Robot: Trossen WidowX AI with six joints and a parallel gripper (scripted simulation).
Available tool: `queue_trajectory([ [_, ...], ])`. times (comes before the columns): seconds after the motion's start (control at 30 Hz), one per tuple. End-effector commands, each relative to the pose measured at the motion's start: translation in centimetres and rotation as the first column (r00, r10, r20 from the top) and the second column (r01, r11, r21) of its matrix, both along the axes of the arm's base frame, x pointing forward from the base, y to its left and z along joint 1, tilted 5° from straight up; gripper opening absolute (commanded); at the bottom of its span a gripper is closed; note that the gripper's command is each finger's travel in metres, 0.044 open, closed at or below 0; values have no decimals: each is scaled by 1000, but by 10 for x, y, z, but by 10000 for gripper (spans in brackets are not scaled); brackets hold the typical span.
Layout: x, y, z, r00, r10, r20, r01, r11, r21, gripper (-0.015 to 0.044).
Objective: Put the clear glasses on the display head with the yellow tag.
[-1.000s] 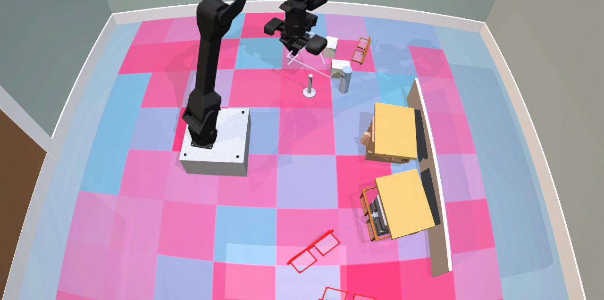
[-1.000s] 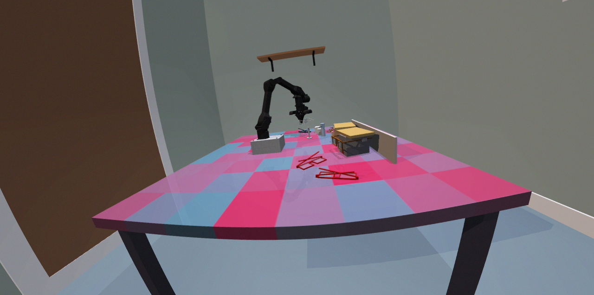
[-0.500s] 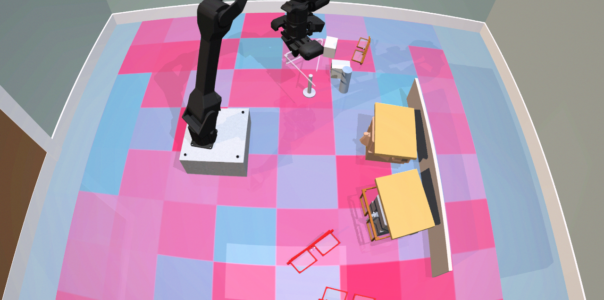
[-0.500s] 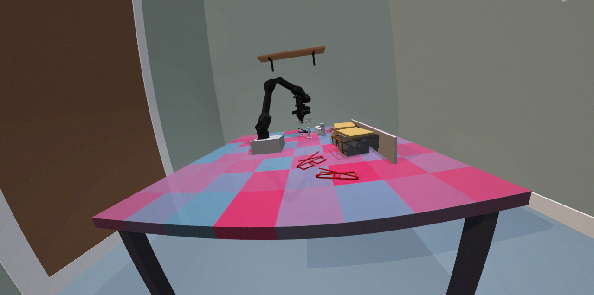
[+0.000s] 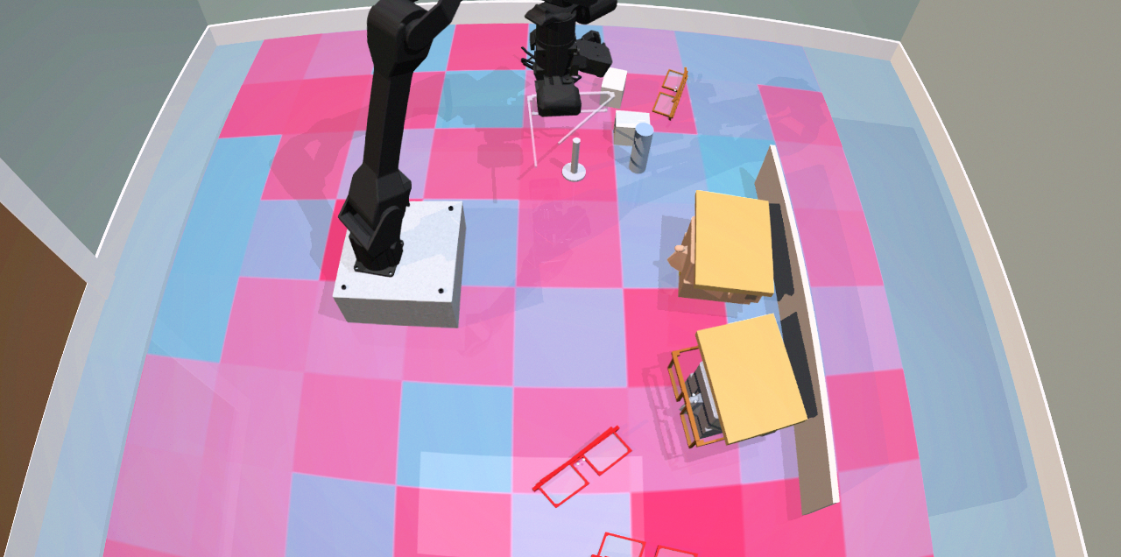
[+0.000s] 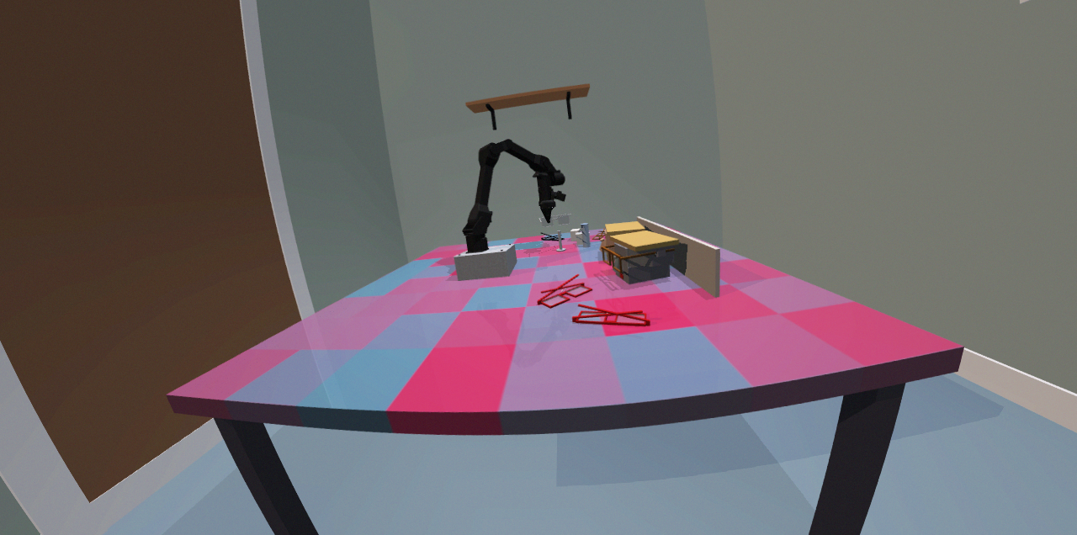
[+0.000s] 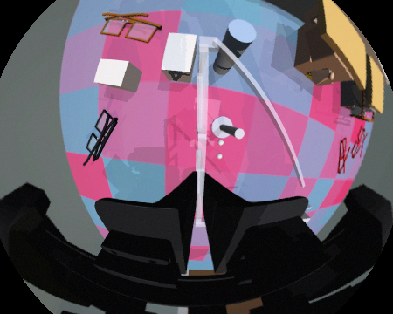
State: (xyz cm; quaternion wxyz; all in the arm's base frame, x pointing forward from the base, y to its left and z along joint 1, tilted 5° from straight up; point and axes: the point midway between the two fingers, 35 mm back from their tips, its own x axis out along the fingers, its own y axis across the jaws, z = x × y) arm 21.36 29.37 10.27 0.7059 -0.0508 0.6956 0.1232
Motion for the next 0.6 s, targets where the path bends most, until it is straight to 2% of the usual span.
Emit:
queue_trajectory([
  [0.0,2,0,-5,998,-70,-5,70,998,1,0],
  [0.33,3,5,-56,989,-145,-13,145,989,0,0],
  [0.57,1,5,-59,989,-150,-14,150,989,0,0],
])
